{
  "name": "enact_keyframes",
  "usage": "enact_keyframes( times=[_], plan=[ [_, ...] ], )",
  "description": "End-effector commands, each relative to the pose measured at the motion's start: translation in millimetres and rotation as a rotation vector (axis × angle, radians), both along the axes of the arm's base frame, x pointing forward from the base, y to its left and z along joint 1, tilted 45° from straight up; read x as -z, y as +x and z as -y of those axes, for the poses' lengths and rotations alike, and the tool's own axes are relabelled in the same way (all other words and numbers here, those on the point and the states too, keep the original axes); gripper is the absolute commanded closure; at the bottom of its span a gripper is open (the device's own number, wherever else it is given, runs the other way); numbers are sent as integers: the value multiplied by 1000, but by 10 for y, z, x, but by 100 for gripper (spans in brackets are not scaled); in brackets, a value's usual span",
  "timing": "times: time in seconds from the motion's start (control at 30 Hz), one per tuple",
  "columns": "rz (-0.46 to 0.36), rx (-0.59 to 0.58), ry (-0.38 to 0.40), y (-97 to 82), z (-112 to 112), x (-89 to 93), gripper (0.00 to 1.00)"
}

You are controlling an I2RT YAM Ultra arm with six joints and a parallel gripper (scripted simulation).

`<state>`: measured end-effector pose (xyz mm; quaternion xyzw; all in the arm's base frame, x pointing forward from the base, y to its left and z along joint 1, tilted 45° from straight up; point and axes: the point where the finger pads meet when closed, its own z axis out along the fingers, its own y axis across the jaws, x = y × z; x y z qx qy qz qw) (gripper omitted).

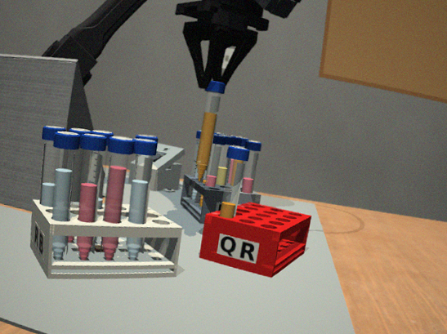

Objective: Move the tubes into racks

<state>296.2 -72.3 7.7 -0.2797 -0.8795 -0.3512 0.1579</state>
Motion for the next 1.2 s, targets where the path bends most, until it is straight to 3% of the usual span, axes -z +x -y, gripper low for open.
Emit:
enact_keyframes(
  times=[0.0,0.2,0.27,0.77,0.83,1.17],
  plan=[
    [157,-114,-14,55,112,-47,100],
    [297,-256,0,56,111,-48,100],
    [297,-256,0,56,111,-48,100],
    [645,-611,36,57,106,-52,100],
    [645,-611,36,57,106,-52,100],
    [876,-849,60,56,104,-53,100]
  ],
)
